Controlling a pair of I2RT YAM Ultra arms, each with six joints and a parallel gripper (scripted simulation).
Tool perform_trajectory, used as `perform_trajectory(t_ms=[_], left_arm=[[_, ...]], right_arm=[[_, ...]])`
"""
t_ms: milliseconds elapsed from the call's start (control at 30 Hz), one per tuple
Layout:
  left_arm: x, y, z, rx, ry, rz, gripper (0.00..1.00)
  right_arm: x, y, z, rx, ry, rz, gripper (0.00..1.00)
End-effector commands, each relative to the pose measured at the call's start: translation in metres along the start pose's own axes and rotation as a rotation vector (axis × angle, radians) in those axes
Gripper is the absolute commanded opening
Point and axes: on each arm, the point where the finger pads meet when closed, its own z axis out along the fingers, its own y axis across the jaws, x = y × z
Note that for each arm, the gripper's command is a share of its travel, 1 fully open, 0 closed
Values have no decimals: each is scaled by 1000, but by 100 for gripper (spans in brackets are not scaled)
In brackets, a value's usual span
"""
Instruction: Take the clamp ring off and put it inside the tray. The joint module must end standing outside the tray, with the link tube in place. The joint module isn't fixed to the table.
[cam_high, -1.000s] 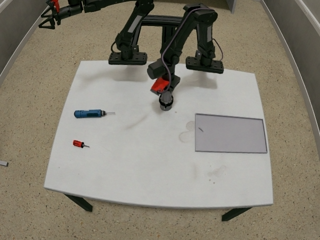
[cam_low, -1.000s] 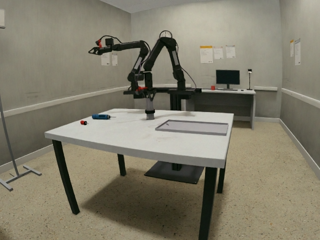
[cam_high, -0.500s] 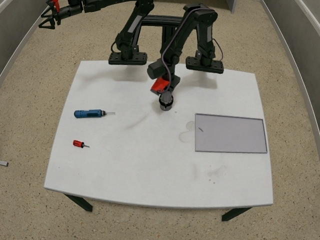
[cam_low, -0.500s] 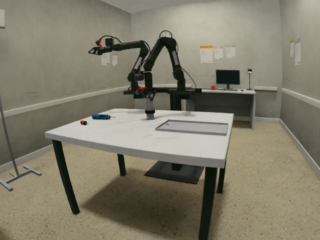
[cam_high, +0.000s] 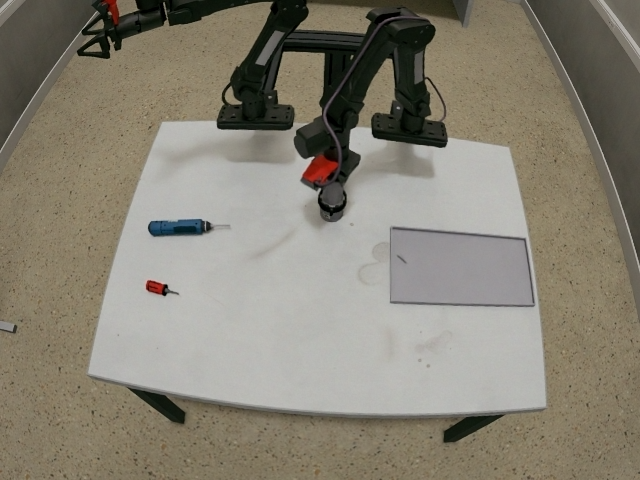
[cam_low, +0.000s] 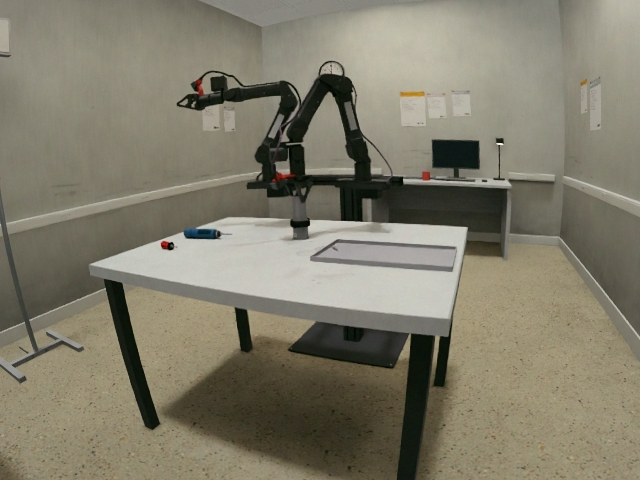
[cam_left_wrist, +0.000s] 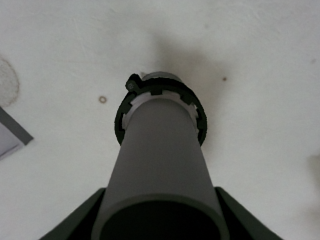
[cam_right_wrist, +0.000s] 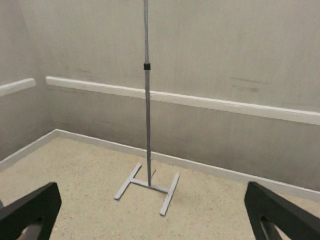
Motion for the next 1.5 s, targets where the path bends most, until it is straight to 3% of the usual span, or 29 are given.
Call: perform_trajectory(t_ms=[0,1467], left_arm=[[-4,0,-2,9,-13,-5,48],[-3,-1,-2,9,-13,-5,48]], right_arm=[[-9,1,-2,-1,-25,-1,100],[-9,1,-2,-1,-25,-1,100]])
